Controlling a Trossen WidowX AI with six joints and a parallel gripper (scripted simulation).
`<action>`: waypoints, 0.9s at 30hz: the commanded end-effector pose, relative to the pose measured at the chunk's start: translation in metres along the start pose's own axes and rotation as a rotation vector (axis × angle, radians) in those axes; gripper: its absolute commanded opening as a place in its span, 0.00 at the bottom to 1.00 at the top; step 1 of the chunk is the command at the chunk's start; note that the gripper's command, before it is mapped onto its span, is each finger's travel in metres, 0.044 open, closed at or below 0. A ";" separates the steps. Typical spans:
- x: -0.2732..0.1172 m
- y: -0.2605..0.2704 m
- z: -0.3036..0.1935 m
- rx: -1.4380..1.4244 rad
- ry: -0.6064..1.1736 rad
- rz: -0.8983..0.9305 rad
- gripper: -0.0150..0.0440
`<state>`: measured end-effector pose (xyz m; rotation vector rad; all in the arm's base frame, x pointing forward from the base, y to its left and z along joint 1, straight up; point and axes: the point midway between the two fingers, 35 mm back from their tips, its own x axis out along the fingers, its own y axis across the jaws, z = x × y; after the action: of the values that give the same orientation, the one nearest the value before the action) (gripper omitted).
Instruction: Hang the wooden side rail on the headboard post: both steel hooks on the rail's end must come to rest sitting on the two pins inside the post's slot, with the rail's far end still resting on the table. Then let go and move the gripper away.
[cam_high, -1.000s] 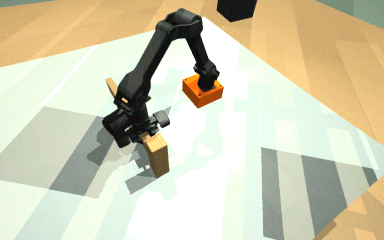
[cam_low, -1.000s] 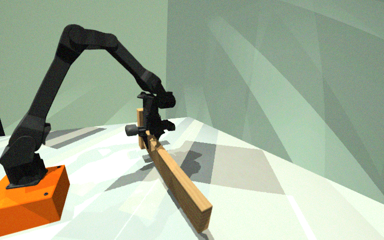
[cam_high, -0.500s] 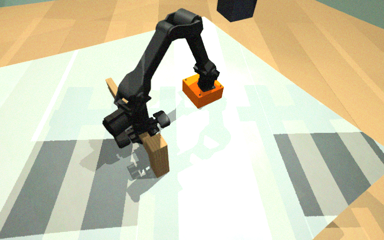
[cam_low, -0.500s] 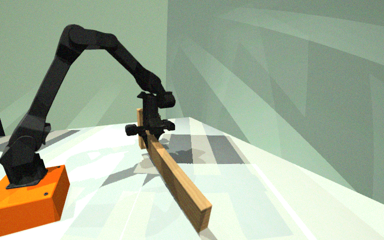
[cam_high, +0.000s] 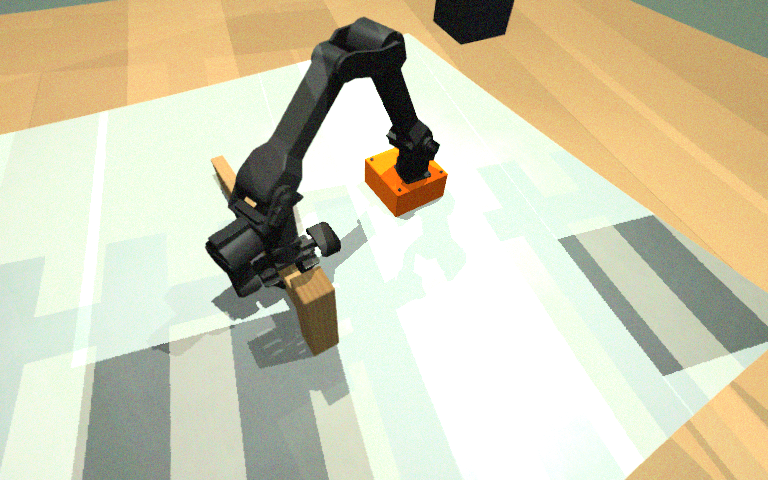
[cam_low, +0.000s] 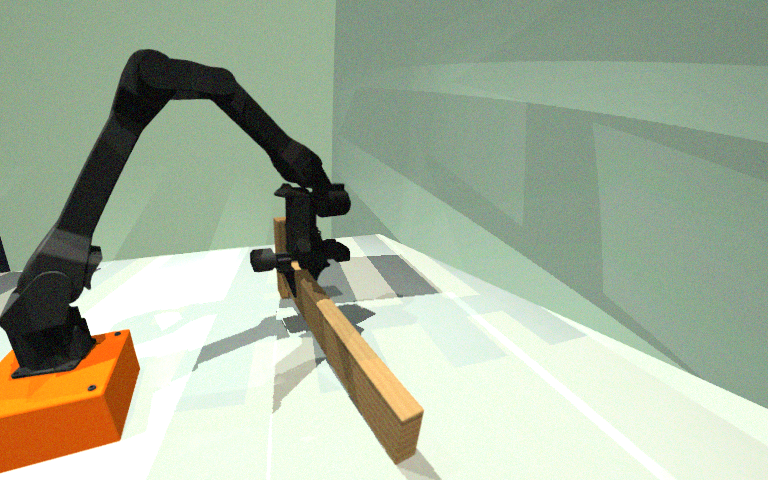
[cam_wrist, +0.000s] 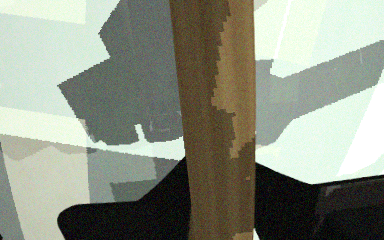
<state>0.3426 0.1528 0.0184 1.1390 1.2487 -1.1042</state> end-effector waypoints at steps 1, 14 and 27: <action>-0.003 0.003 -0.002 0.003 0.006 0.010 0.25; -0.004 0.002 -0.003 0.003 0.006 0.010 0.25; -0.004 0.003 -0.005 0.003 0.006 0.010 0.25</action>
<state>0.3423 0.1560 0.0191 1.1395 1.2508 -1.1041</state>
